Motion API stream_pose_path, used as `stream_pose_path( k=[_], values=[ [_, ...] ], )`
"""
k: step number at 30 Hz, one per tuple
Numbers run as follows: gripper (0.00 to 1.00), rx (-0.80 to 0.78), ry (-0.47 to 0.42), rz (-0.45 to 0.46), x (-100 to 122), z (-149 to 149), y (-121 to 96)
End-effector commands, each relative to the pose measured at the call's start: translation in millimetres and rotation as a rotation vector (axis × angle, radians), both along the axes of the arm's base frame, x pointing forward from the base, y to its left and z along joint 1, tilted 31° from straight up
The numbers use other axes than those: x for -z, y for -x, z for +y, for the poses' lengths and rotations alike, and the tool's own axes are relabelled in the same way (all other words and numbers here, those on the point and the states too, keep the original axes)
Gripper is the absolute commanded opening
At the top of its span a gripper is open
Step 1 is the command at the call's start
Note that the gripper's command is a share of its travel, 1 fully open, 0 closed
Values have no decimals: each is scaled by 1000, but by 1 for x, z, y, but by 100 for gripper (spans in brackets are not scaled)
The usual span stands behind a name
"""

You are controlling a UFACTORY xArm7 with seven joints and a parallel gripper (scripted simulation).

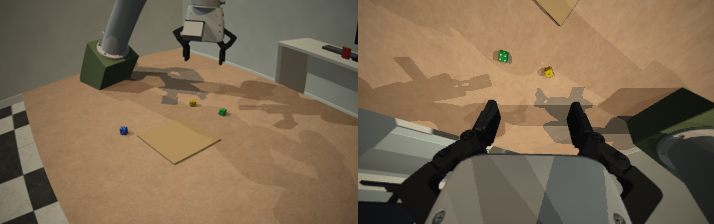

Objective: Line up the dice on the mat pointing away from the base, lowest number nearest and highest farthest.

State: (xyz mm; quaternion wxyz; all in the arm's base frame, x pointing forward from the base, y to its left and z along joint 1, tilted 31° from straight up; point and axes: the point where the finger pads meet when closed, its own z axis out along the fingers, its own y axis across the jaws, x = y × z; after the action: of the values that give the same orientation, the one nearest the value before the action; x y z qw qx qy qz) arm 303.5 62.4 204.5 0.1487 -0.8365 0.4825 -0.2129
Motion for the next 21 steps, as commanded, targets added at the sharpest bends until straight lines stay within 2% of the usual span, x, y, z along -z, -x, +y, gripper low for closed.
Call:
stream_pose_path(
  k=[1,8,19,21],
  values=[
    [100,-131,75,-11,7,1,10],
    [100,-242,140,-22,14,1,18],
    [100,-242,140,-22,14,1,18],
    [100,-377,220,-37,21,1,27]
  ],
)
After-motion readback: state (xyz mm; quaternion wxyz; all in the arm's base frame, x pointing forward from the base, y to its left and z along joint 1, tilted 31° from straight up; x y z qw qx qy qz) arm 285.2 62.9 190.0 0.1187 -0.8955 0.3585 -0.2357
